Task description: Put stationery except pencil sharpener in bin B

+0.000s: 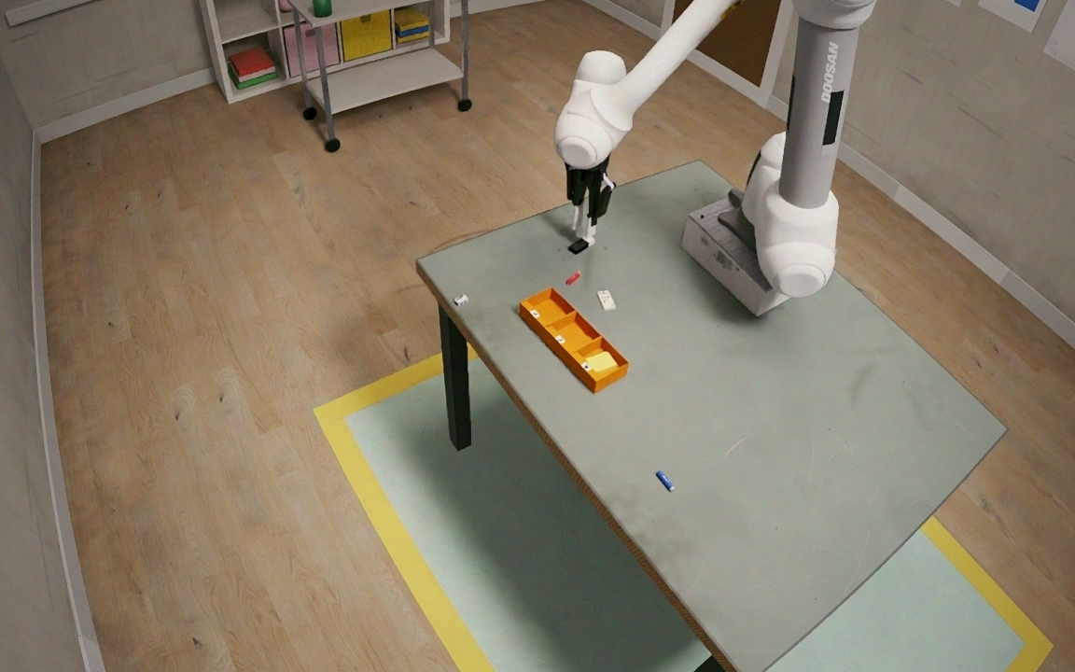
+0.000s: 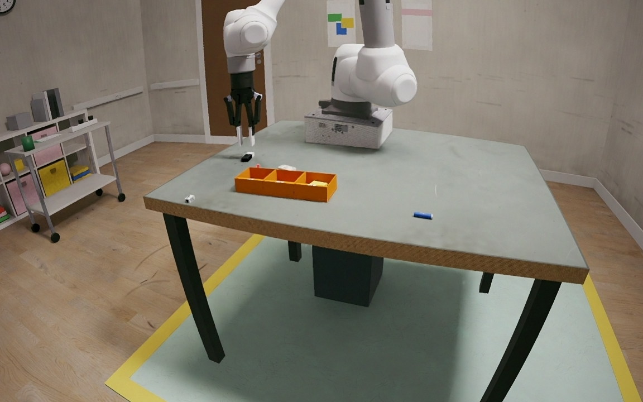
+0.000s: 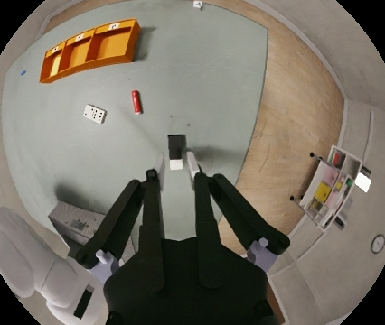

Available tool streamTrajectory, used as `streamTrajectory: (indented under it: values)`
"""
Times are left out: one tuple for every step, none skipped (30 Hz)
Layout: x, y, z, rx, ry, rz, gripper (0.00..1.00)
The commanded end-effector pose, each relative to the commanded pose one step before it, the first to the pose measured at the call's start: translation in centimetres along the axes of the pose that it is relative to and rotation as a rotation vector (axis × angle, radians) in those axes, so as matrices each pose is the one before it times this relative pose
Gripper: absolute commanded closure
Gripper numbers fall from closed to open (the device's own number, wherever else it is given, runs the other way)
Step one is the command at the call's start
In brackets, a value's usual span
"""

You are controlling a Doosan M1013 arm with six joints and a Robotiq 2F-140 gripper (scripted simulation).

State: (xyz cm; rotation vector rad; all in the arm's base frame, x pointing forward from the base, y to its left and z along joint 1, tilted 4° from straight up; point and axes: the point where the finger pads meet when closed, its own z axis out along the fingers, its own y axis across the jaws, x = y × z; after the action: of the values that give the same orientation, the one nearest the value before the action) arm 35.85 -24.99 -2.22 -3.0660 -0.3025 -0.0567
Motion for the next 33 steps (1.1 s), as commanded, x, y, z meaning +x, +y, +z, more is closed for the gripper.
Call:
streamTrajectory:
  values:
    - [0.249,-0.265,1.695,0.00334,0.00360,0.00201,0.69]
    - [-0.007,-0.008,0.400,0.00000,0.00000,0.00000,0.69]
    - [-0.007,-0.007,0.400,0.00000,0.00000,0.00000,0.69]
    - [-0.007,-0.007,0.400,0.00000,0.00000,0.00000,0.69]
    - [-0.007,-0.006,0.400,0.00000,0.00000,0.00000,0.69]
    - [-0.006,-0.005,0.100,0.00000,0.00000,0.00000,0.69]
    - [-0.005,-0.004,0.000,0.00000,0.00000,0.00000,0.69]
    - [-0.003,-0.002,0.000,0.00000,0.00000,0.00000,0.69]
    - [-0.003,-0.001,0.000,0.00000,0.00000,0.00000,0.69]
    - [-0.003,-0.001,0.000,0.00000,0.00000,0.00000,0.69]
    - [-0.003,-0.001,0.000,0.00000,0.00000,0.00000,0.69]
    - [-0.004,-0.002,0.000,0.00000,0.00000,0.00000,0.69]
    - [-0.004,-0.002,0.000,0.00000,0.00000,0.00000,0.69]
    - [0.000,0.000,0.000,0.00000,0.00000,0.00000,0.69]
    - [0.000,0.000,0.000,0.00000,0.00000,0.00000,0.69]
    - [-0.005,-0.003,0.000,0.00000,0.00000,0.00000,0.69]
    - [-0.005,-0.003,0.000,0.00000,0.00000,0.00000,0.69]
    - [-0.005,-0.003,0.000,0.00000,0.00000,0.00000,0.69]
    - [-0.005,-0.003,0.000,0.00000,0.00000,0.00000,0.69]
    - [-0.005,-0.003,0.000,0.00000,0.00000,0.00000,0.69]
    - [-0.005,-0.002,0.000,0.00000,0.00000,0.00000,0.69]
    - [-0.005,-0.002,0.000,0.00000,0.00000,0.00000,0.69]
    - [-0.005,-0.002,0.000,0.00000,0.00000,0.00000,0.69]
    - [-0.004,-0.001,0.000,0.00000,0.00000,0.00000,0.69]
    - [-0.004,-0.001,0.000,0.00000,0.00000,0.00000,0.69]
    - [-0.004,-0.001,0.000,0.00000,0.00000,0.00000,0.69]
    - [-0.004,0.000,0.000,0.00000,0.00000,0.00000,0.69]
    - [-0.003,0.000,0.000,0.00000,0.00000,0.00000,0.69]
    - [-0.003,0.000,0.000,0.00000,0.00000,0.00000,0.69]
    - [-0.003,0.001,0.000,0.00000,0.00000,0.00000,0.69]
    - [0.000,0.000,0.000,0.00000,0.00000,0.00000,0.69]
    - [0.000,0.000,0.000,0.00000,0.00000,0.00000,0.69]
    - [-0.002,0.001,0.000,0.00000,0.00000,0.00000,0.69]
